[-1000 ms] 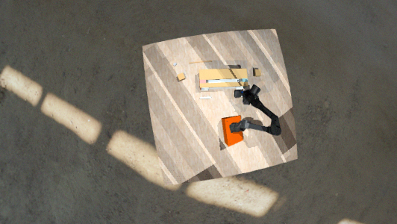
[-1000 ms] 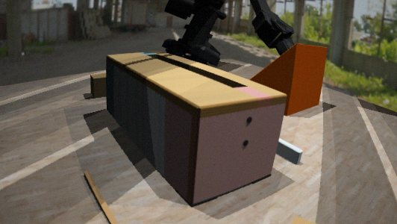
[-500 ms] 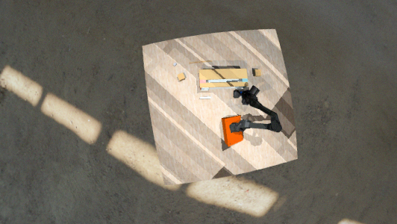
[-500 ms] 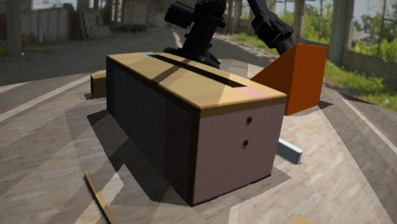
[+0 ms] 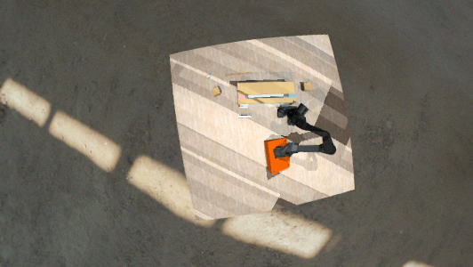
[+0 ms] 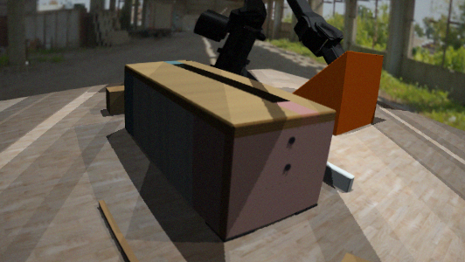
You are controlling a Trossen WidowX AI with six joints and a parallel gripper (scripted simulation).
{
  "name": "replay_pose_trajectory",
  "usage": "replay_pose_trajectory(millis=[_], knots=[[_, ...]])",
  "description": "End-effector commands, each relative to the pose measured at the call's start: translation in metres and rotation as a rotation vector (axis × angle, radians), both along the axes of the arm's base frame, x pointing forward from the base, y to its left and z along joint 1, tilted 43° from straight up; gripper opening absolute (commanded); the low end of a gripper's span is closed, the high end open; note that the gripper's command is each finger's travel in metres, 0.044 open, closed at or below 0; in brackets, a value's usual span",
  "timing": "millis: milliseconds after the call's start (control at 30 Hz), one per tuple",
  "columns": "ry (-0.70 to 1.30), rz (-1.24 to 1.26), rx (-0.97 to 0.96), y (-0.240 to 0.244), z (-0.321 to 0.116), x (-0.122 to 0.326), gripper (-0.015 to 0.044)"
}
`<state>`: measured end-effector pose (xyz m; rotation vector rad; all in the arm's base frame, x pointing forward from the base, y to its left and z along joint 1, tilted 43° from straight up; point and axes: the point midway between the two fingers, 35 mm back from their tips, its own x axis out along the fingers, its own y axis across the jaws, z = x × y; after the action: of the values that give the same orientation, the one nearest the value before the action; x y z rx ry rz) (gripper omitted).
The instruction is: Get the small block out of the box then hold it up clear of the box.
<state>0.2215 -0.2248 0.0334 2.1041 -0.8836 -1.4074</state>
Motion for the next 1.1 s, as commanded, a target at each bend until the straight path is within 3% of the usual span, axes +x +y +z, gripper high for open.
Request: replay_pose_trajectory(millis=[0, 100, 200, 267, 867, 1067], knots=[[0.008, 0.004, 0.005, 0.000, -0.004, -0.001, 0.0154], [0.008, 0.004, 0.005, 0.000, -0.004, -0.001, 0.0075], [0.008, 0.004, 0.005, 0.000, -0.004, -0.001, 0.0055], [0.008, 0.004, 0.006, 0.002, -0.002, 0.000, 0.0003], [0.006, 0.004, 0.002, 0.041, 0.044, 0.008, 0.0000], [0.160, 0.133, -0.053, 0.045, 0.045, 0.008, 0.0000]])
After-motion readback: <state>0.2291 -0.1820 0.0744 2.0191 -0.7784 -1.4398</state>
